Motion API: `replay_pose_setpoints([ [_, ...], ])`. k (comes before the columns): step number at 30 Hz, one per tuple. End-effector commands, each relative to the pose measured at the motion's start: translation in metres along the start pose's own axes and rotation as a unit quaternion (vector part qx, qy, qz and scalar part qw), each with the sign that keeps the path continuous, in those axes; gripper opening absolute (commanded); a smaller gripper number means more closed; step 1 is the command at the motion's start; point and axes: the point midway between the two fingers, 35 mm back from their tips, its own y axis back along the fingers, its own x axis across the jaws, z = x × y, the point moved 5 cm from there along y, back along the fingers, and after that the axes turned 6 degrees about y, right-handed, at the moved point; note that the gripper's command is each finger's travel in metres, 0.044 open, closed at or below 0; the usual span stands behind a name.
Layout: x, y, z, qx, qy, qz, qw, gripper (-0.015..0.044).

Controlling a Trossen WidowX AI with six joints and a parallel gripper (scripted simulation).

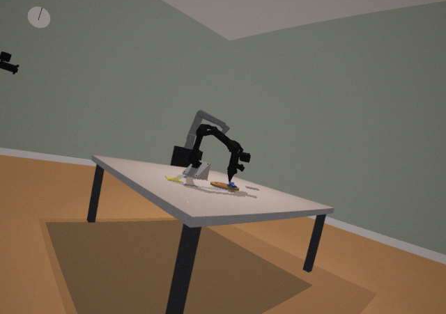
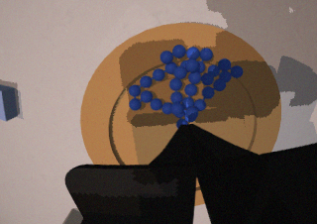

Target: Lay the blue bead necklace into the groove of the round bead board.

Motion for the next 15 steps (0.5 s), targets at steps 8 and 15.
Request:
replay_pose_setpoints([
  [8,-0.012,0.002,-0.032,0.000,-0.002,0.003,1.000,0.0000],
  [15,-0.018,0.002,-0.054,0.001,-0.002,0.002,1.000,0.0000],
])
